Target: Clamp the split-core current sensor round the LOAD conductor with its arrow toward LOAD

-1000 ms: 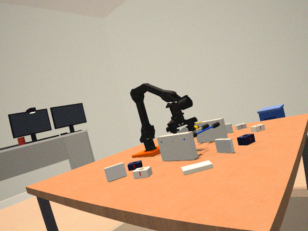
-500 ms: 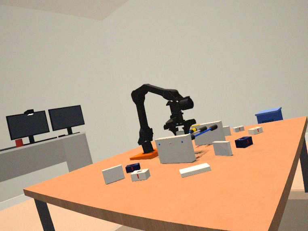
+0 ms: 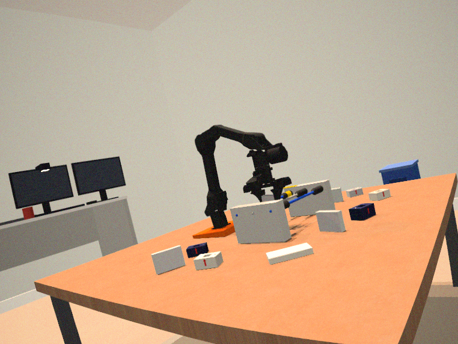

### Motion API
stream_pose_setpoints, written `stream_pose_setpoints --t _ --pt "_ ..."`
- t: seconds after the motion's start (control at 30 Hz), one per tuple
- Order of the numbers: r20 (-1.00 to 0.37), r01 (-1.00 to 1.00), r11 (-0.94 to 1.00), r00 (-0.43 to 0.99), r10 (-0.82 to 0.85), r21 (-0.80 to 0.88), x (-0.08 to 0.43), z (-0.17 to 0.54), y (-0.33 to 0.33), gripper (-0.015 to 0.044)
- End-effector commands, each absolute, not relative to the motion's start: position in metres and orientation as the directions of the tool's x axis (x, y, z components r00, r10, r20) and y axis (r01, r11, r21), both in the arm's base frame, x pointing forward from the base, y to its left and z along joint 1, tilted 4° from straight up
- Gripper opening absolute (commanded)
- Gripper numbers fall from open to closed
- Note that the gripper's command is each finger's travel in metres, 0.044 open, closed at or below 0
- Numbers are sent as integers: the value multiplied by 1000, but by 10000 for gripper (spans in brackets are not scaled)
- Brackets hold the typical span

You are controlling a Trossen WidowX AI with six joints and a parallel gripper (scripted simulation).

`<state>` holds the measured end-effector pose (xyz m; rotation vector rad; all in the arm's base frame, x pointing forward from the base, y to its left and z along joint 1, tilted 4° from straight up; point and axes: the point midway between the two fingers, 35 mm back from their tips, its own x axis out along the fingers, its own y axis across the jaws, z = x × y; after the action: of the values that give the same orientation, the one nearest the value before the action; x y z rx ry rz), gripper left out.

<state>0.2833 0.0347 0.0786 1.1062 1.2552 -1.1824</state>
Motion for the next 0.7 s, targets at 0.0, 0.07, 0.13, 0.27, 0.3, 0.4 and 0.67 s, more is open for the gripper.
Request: stream_pose_setpoints --t 0.0,0.07,0.13,0.27,0.3,0.4,0.67 --pt "-999 995 88 -34 -30 -37 283 79 35 0" --pt "-999 995 88 -34 -30 -37 283 79 35 26" --pt "-999 995 88 -34 -30 -37 283 79 35 79" --pt "-999 995 88 -34 -30 -37 283 79 35 184" --pt "-999 995 88 -34 -30 -37 283 79 35 210" --pt "-999 995 88 -34 -30 -37 283 79 35 289" --pt "-999 995 88 -37 -30 -39 283 78 35 387"
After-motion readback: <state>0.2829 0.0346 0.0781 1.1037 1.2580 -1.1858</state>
